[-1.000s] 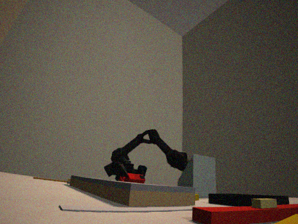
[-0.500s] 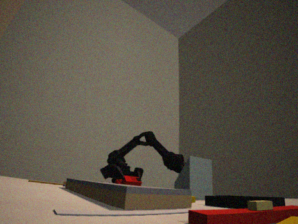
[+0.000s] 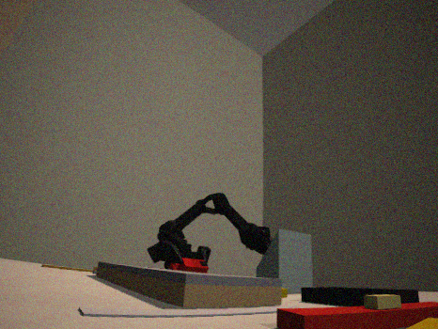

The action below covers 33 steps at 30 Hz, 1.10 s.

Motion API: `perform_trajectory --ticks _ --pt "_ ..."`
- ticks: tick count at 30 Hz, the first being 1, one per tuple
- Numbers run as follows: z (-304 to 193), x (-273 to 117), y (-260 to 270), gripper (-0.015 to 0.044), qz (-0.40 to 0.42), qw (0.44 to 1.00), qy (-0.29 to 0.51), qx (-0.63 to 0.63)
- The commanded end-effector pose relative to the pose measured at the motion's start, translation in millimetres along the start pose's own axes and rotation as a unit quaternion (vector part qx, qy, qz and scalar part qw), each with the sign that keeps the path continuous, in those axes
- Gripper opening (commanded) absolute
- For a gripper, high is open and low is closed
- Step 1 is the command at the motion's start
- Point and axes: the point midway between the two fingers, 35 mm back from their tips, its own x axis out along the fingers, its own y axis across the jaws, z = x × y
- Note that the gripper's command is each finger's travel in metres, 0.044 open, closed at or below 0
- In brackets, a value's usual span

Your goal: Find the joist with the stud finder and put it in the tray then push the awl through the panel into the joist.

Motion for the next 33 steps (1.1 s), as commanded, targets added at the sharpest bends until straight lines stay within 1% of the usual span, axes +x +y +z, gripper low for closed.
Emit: perform_trajectory --ticks 1,11,13,14,26,33 --pt "0.3 -0.1 0.0 0.0379 0.000 1.000 -0.001 0.000" --pt "0.0 0.0 0.0 0.0379 0.000 1.000 0.000 0.000" --pt "-0.1 0.0 0.0 0.0432 0.000 1.000 0.000 0.000" --pt "-0.1 0.0 0.0 0.0440 0.000 1.000 0.000 0.000" --pt "-0.1 -0.2 0.0 0.0440 0.000 1.000 0.000 0.000" --pt "0.1 -6.6 0.2 0.0440 0.000 1.000 0.000 0.000"
